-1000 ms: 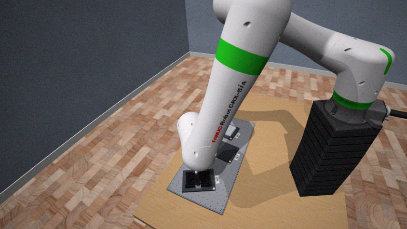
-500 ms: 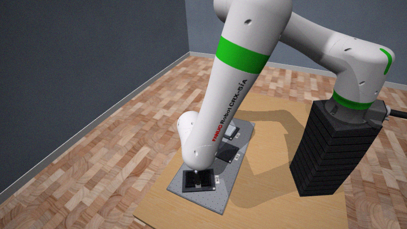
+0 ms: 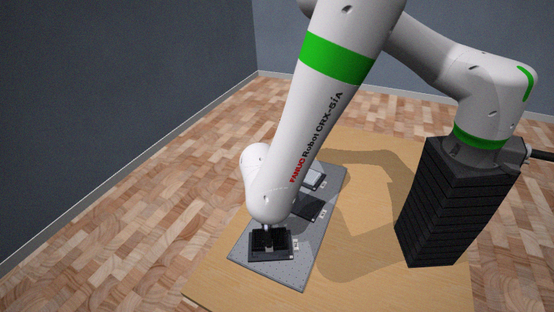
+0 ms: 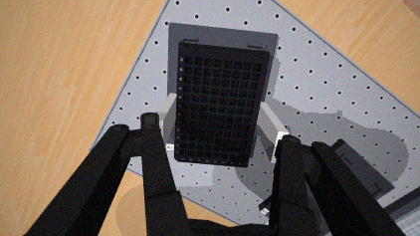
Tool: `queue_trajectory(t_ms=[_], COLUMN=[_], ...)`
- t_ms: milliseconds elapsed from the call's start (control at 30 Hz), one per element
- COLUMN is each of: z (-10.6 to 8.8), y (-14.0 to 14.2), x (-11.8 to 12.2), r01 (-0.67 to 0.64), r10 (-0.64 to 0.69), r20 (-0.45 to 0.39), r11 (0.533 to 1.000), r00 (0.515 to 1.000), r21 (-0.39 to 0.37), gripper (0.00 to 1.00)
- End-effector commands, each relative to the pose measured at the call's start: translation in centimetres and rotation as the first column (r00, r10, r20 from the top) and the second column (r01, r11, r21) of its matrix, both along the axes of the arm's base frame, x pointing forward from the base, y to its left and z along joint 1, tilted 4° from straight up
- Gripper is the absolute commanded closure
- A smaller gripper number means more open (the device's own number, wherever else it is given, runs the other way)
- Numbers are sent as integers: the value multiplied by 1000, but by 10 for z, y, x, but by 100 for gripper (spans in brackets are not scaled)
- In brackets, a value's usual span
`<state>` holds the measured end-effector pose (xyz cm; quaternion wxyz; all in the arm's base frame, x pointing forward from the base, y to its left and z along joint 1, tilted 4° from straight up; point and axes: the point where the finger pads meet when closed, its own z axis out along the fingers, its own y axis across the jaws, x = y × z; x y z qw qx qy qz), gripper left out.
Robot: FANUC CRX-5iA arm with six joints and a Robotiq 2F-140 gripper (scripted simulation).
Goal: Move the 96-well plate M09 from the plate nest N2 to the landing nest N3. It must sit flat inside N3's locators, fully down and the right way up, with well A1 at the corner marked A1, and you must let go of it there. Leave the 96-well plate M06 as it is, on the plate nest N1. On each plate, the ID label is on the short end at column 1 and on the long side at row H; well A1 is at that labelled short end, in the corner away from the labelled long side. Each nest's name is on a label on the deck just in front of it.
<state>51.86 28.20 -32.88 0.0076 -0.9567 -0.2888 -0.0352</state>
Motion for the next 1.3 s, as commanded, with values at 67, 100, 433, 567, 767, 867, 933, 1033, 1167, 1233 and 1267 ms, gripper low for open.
queue_trajectory(t_ms=[67, 100, 433, 567, 767, 867, 933, 1033, 1167, 1233, 1267], z=[7, 8, 15, 15, 15, 15, 15, 15, 15, 15, 15], y=[0, 0, 0, 0, 0, 0, 0, 0, 0, 0, 0], x=[0, 0, -1, -1, -1, -1, -1, -1, -1, -1, -1], r01=[0, 0, 0, 0, 0, 0, 0, 0, 0, 0, 0], r10=[0, 0, 0, 0, 0, 0, 0, 0, 0, 0, 0], r20=[0, 0, 0, 0, 0, 0, 0, 0, 0, 0, 0], r11=[1000, 1000, 1000, 1000, 1000, 1000, 1000, 1000, 1000, 1000, 1000], r00=[1000, 1000, 1000, 1000, 1000, 1000, 1000, 1000, 1000, 1000, 1000], r21=[0, 0, 0, 0, 0, 0, 0, 0, 0, 0, 0], gripper=[100, 100, 100, 100, 100, 100, 100, 100, 100, 100, 100])
